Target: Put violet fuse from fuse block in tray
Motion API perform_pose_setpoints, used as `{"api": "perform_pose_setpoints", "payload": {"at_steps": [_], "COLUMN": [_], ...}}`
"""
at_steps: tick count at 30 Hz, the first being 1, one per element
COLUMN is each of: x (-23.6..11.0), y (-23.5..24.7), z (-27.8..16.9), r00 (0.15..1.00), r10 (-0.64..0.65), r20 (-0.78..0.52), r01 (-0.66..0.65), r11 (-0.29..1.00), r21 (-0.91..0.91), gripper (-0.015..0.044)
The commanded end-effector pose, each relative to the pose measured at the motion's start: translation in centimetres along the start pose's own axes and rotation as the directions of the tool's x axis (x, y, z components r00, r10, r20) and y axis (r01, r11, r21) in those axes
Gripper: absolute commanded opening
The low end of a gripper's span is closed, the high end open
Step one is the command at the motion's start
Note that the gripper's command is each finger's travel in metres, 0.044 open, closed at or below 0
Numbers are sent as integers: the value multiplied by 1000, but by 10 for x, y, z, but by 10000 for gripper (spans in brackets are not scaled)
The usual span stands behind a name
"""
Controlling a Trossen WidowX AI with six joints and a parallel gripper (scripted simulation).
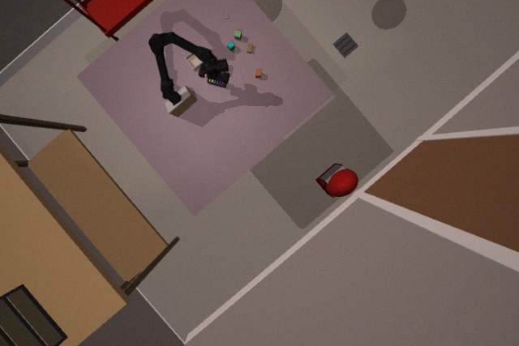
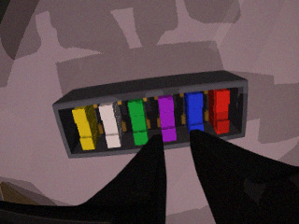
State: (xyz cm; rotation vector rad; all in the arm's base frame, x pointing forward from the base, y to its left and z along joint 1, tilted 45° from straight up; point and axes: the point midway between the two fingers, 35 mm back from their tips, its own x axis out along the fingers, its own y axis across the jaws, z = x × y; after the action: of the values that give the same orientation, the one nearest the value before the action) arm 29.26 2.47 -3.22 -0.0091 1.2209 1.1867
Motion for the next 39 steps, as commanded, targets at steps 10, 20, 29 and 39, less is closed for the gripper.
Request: {"api": "perform_pose_setpoints", "payload": {"at_steps": [10, 20, 29, 39], "x": [14, 23, 25, 33], "y": [1, 1, 1, 1], "z": [0, -1, -1, -1], "r00": [1000, 1000, 1000, 1000], "r10": [5, 5, 5, 6], "r20": [1, 2, 2, 2], "r01": [-5, -5, -5, -6], "r11": [1000, 1000, 1000, 1000], "r21": [2, 2, 2, 2], "gripper": [67, 67, 67, 67]}}
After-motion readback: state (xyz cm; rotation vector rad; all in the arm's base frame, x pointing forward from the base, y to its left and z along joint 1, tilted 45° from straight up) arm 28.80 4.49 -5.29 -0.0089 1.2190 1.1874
